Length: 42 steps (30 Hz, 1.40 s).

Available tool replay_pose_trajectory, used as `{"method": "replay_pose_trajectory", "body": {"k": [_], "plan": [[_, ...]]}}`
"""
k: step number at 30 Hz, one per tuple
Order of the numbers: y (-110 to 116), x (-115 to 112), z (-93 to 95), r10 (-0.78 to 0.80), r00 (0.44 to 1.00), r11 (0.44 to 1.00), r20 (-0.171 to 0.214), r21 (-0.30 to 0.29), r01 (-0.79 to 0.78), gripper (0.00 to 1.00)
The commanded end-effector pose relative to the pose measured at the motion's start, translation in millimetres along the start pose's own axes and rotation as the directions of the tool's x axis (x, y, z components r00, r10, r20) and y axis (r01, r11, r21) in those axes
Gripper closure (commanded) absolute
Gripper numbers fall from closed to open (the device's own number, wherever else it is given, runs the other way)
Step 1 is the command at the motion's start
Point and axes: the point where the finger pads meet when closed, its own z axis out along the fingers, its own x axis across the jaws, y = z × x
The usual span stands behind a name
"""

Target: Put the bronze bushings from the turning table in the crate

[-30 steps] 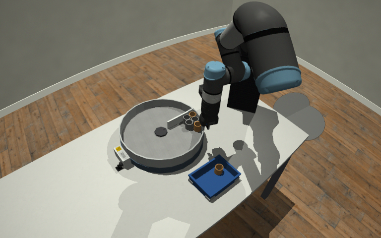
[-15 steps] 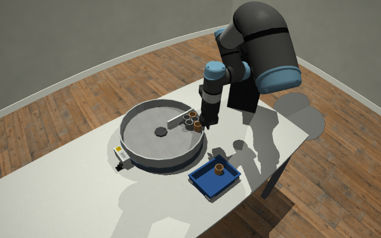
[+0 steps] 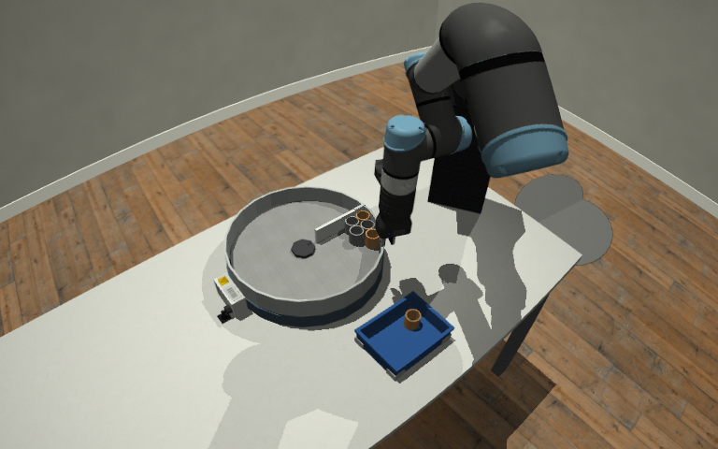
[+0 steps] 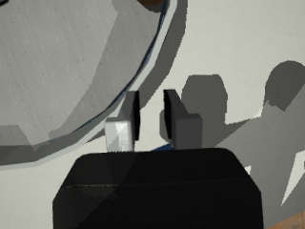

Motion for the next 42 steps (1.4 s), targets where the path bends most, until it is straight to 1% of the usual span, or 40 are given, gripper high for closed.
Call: {"method": "replay_pose_trajectory", "body": {"k": [1,2,14,15,19,31,32,36,42], "plan": [[1,6,-15.1,0.199,0.98,0.98,0.0,0.001,-0.199,0.55],[1,8,-18.9,0.248,0.969,0.969,-0.001,0.001,-0.248,0.55],[1,8,-18.9,0.248,0.969,0.969,-0.001,0.001,-0.248,0.55],[-2,0,0.3,0.048,0.999,0.999,0.0,0.0,-0.048,0.55],[-9,-1,1.5,0.246,0.969,0.969,-0.001,0.001,-0.246,0.55],[-9,-1,1.5,0.246,0.969,0.969,-0.001,0.001,-0.246,0.55],[-8,-1,1.3,0.227,0.974,0.974,-0.005,-0.002,-0.227,0.55],[-15,-2,2.5,0.416,0.909,0.909,-0.006,0.0,-0.416,0.55],[-15,-2,2.5,0.416,0.909,0.909,-0.006,0.0,-0.416,0.55]]}}
